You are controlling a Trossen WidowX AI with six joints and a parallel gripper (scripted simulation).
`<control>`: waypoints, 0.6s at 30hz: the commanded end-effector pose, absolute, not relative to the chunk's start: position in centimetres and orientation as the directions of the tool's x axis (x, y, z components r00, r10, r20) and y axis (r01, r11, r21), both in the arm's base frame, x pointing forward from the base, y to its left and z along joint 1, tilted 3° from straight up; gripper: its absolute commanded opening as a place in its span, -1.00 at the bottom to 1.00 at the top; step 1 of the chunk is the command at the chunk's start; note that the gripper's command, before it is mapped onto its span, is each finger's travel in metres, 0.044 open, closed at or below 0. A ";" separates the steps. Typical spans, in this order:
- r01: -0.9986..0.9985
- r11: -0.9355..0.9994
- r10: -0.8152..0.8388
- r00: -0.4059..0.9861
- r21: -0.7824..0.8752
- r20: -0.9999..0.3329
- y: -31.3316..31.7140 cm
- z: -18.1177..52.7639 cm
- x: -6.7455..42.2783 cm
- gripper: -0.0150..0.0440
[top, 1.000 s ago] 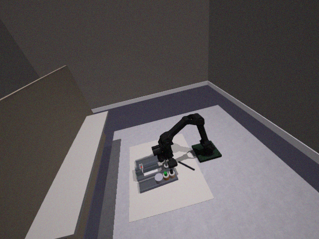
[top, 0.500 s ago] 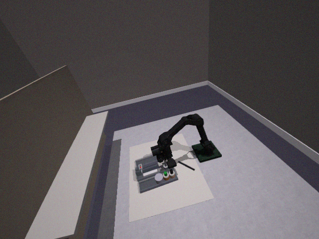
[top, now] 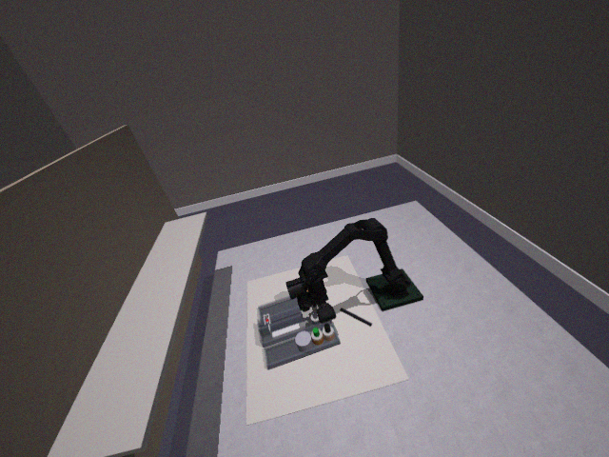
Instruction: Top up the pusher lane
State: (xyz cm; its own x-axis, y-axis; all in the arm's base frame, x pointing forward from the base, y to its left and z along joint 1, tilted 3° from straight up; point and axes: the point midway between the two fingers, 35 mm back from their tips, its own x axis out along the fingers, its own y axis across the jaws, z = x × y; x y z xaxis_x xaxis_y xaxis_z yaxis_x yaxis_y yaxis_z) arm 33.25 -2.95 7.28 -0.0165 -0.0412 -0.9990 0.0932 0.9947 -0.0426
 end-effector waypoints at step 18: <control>0.093 0.995 -0.044 0.011 -0.042 -0.999 -3.0 7.8 34.4 -0.49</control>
State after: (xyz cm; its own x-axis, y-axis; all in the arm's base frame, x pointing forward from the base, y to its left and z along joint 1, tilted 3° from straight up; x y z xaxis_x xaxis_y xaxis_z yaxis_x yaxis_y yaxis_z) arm 33.70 -2.99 7.47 -0.0149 -0.0413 -0.9990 0.0933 0.9947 -0.0425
